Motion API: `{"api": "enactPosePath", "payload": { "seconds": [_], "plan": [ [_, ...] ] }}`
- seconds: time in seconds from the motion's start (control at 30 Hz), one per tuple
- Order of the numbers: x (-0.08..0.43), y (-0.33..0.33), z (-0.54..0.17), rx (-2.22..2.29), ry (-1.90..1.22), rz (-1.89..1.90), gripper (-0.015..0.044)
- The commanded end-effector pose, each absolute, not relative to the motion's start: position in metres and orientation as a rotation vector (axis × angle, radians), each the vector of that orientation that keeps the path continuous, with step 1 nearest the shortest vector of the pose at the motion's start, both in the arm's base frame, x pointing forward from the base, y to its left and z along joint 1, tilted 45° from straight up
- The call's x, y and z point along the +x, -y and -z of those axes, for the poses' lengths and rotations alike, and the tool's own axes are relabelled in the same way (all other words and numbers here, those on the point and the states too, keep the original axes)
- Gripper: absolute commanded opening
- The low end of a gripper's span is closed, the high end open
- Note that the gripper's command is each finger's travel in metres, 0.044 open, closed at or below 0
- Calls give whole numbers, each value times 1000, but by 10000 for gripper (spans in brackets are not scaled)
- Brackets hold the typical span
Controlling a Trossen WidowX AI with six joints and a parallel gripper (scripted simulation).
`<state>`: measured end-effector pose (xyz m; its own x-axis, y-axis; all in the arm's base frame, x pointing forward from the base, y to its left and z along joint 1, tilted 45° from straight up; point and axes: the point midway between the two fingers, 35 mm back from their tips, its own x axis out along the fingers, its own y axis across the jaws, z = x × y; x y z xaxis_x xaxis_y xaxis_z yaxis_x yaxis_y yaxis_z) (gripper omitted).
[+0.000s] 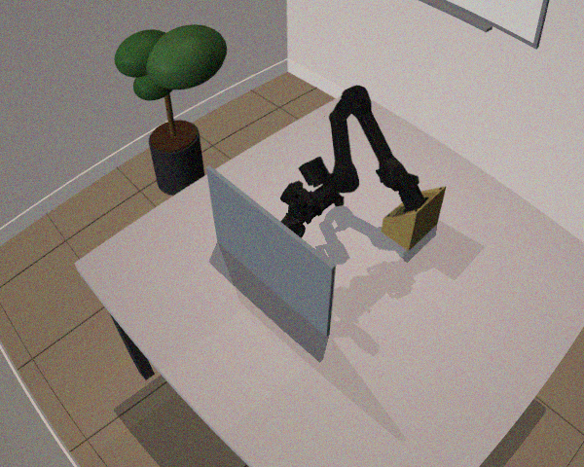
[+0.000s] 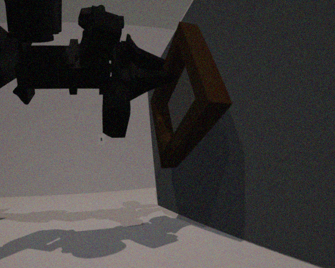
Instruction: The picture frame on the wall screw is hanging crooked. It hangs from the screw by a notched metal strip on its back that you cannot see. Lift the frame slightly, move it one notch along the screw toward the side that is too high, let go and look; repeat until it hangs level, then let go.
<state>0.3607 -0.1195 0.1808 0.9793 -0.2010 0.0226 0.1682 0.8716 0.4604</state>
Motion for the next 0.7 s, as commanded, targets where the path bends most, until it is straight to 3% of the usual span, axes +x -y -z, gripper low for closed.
{"api": "enactPosePath", "payload": {
  "seconds": [0.0,0.67],
  "plan": [
    [361,117,-186,469,79,179,0],
    [361,118,-191,469,79,179,0]
  ]
}}
